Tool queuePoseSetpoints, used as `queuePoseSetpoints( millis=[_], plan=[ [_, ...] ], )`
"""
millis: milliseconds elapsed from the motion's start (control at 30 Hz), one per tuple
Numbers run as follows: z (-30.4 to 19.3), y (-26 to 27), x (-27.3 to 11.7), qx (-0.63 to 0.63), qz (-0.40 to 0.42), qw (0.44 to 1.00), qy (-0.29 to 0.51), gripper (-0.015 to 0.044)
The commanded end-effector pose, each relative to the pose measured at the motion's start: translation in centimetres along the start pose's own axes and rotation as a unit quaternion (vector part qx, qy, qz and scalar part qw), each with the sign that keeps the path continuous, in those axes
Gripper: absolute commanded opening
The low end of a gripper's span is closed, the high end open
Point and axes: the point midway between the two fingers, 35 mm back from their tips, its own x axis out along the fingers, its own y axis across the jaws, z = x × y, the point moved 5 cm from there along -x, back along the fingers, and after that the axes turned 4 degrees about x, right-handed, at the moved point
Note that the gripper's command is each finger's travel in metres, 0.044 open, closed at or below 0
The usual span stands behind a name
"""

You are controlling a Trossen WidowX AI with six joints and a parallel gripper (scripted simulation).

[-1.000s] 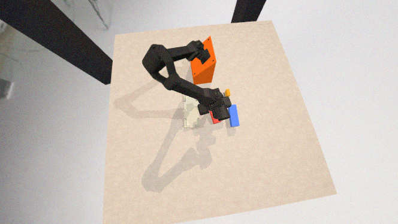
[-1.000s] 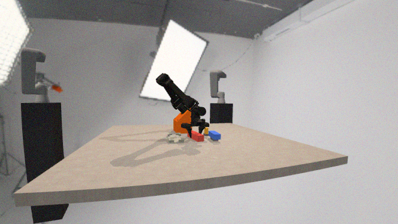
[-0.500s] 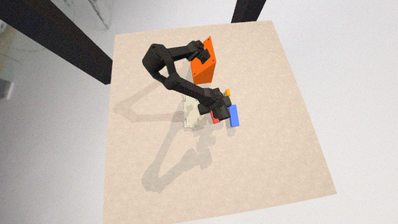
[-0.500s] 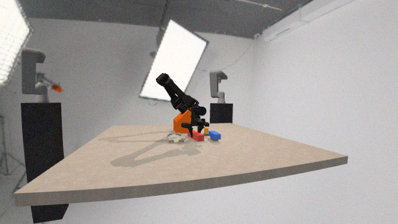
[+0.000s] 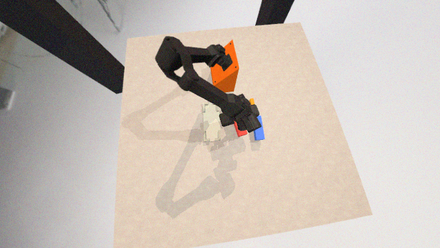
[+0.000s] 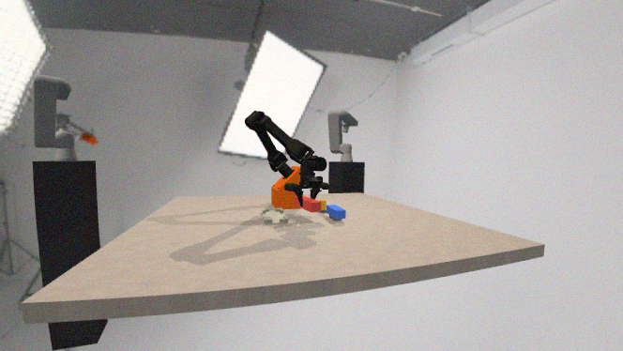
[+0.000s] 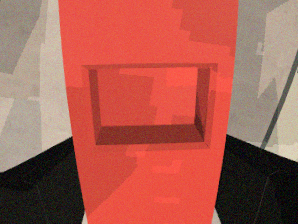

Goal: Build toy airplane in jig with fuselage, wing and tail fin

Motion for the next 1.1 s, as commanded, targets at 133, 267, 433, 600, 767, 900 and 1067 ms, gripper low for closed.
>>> queuePoseSetpoints(
  millis=[133, 267, 433, 600, 767, 900, 1067],
  plan=[
    [0.2, 0.1, -2.6, 0.003, 0.004, 1.0, -0.002, 0.0],
    [0.2, 0.1, -3.8, 0.003, 0.004, 1.0, -0.002, 0.0],
    [0.0, 0.0, -5.4, 0.003, 0.003, 1.0, -0.002, 0.0],
    [-0.2, -0.1, -7.0, 0.004, 0.002, 1.0, -0.001, 0.0],
    [-0.5, -0.2, -8.6, 0.004, 0.0, 1.0, -0.001, 0.0],
    [-0.5, -0.4, -8.7, 0.005, 0.001, 1.0, -0.001, 0.0],
    [-0.4, -1.8, -8.0, 0.017, 0.006, 1.0, -0.001, 0.0]
  ],
)
